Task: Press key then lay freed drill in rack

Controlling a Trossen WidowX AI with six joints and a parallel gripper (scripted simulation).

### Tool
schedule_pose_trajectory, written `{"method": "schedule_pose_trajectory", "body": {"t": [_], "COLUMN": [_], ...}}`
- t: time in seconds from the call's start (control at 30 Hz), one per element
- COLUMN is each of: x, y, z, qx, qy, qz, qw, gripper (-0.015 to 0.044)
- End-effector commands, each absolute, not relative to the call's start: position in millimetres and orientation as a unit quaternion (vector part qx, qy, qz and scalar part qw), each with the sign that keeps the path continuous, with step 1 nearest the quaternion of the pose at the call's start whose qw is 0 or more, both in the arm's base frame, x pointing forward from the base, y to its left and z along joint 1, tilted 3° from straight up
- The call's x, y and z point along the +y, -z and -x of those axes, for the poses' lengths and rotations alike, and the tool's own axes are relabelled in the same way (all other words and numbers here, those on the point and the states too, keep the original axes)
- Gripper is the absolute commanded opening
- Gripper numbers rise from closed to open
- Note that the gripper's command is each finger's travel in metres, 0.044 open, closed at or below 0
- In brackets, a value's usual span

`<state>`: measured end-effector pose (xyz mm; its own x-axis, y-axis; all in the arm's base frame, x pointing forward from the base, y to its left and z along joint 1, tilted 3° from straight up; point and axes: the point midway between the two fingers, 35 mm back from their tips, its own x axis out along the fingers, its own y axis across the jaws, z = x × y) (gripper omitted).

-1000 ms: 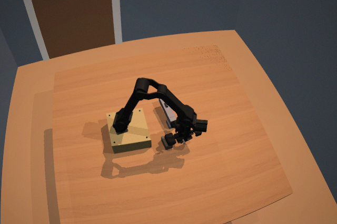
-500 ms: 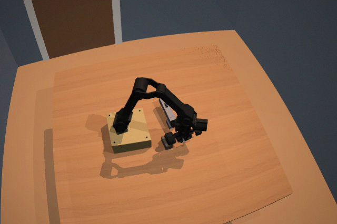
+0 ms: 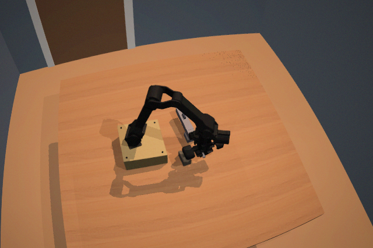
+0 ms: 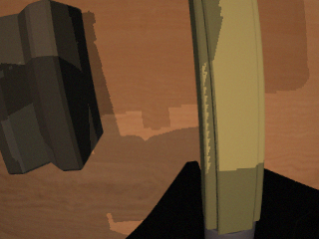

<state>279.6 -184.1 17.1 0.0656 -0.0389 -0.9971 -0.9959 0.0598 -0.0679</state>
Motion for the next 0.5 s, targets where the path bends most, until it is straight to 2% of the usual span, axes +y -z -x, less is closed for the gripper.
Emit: {"method": "schedule_pose_trajectory", "body": {"t": [0.0,0.47], "x": [-184,-187], "y": [-20,-21], "z": [-281,-263], "qx": [0.505,0.505], "qy": [-0.458,-0.459], "qz": [0.511,0.511], "qw": [0.523,0.523], "gripper": [0.0,0.0]}}
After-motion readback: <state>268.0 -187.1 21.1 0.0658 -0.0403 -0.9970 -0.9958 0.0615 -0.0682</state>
